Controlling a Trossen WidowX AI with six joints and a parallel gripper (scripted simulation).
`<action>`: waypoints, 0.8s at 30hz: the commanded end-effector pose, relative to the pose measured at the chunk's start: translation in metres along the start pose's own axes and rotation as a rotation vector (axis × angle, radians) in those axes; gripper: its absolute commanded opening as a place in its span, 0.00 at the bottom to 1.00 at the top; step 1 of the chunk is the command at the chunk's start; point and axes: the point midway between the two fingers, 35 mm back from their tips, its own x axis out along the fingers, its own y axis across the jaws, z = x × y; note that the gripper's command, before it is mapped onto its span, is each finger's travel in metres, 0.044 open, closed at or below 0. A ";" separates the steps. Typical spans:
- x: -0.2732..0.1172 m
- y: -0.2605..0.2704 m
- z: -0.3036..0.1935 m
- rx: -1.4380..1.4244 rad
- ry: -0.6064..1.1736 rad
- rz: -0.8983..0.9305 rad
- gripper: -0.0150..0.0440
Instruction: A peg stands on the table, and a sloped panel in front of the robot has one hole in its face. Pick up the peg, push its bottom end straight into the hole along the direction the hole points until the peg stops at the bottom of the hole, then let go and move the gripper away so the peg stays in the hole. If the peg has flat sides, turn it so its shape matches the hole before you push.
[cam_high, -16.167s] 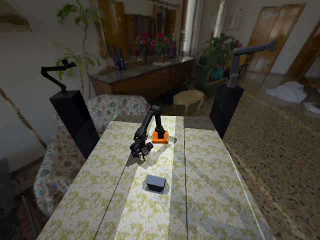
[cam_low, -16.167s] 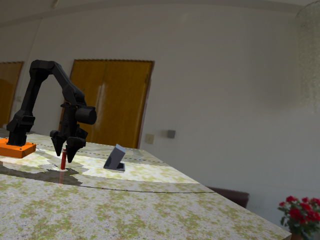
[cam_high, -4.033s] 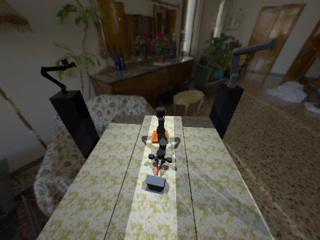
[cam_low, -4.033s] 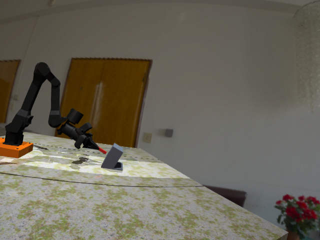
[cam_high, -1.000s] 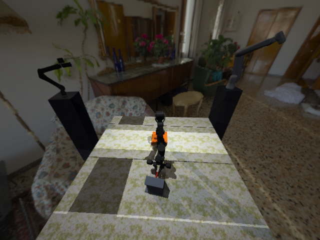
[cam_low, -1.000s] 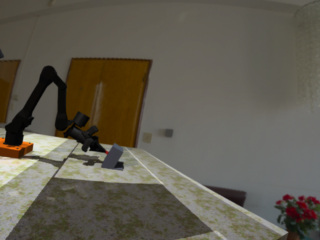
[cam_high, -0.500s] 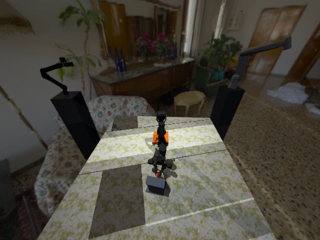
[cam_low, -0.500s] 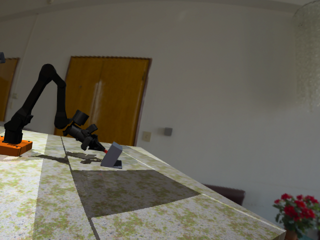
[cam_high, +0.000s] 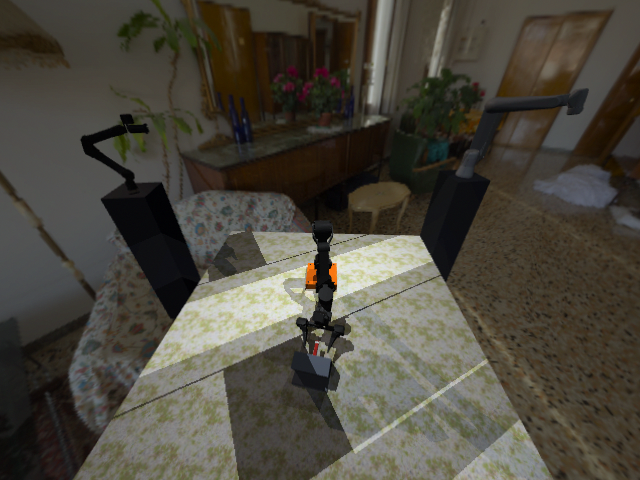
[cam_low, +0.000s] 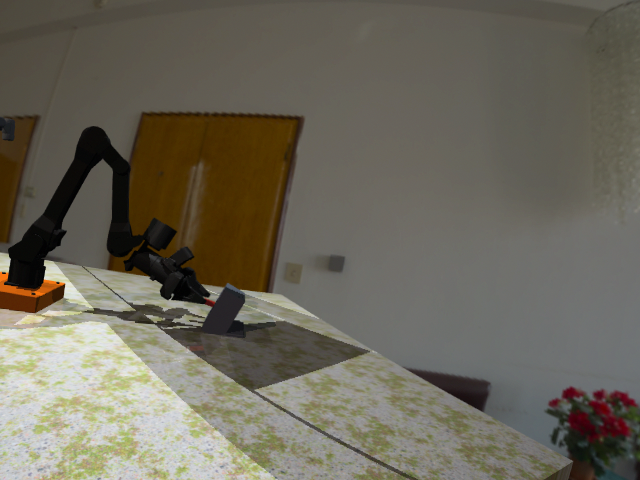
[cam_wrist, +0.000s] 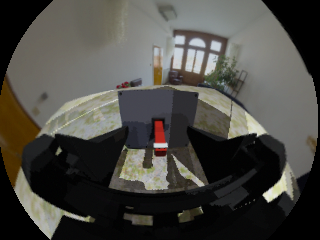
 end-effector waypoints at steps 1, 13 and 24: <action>-0.005 0.000 0.002 0.003 -0.003 -0.002 1.00; -0.017 0.001 0.004 0.002 -0.003 -0.001 1.00; -0.027 0.002 0.005 0.002 -0.003 0.000 1.00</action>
